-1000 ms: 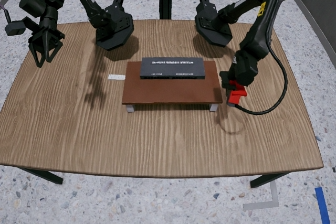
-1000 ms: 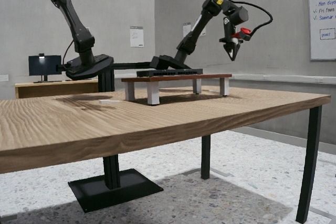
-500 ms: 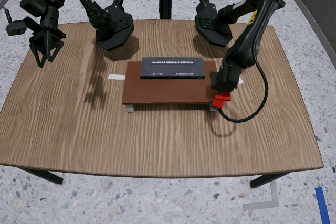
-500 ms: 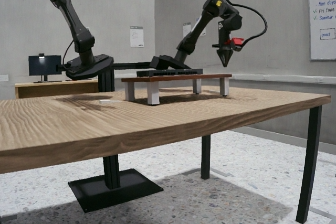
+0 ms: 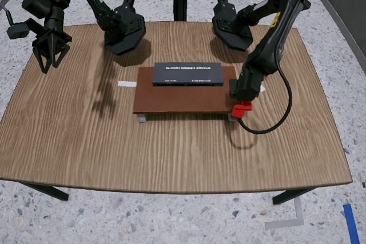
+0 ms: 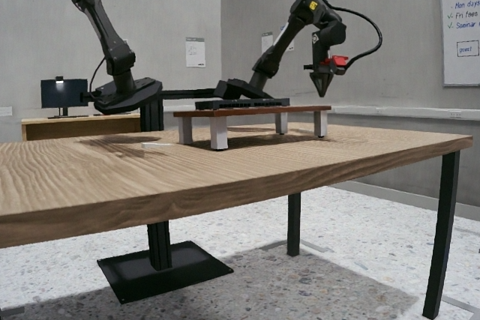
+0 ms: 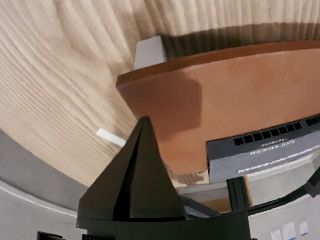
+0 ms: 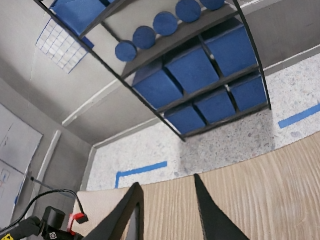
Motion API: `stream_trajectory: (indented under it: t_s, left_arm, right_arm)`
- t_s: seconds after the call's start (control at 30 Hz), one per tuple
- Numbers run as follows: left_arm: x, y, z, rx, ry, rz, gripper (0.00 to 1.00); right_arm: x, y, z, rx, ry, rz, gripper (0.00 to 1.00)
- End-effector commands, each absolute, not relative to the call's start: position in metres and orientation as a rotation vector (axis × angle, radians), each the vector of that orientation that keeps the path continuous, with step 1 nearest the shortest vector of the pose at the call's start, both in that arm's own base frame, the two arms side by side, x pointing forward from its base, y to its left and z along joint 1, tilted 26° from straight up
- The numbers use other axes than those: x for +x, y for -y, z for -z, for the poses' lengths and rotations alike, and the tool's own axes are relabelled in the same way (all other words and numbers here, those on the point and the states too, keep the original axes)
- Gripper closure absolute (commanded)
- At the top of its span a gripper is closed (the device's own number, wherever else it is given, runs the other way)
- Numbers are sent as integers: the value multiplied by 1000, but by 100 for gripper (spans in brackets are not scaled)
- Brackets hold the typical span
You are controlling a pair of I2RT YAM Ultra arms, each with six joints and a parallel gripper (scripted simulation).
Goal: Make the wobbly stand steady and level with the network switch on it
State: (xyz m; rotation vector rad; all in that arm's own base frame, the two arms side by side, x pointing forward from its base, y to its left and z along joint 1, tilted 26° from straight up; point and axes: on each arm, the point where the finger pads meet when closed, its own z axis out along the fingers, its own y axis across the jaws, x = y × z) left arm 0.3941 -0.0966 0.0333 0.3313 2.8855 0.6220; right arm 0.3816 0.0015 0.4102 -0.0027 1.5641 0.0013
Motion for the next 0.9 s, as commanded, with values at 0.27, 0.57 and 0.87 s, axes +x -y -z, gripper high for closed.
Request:
stream_trajectory:
  t_s: [0.27, 0.57, 0.87]
  left_arm:
    - [390, 90, -13, 354, -2906, -642, 100]
    - [397, 93, -10, 356, -2889, -627, 100]
    - [397, 83, -3, 342, -2897, -636, 100]
  right_arm:
    - [373, -8, -427, -21, -1513, -8, 58]
    - [373, -8, -427, -21, -1513, -8, 58]
    - [373, -8, -427, -21, -1513, -8, 58]
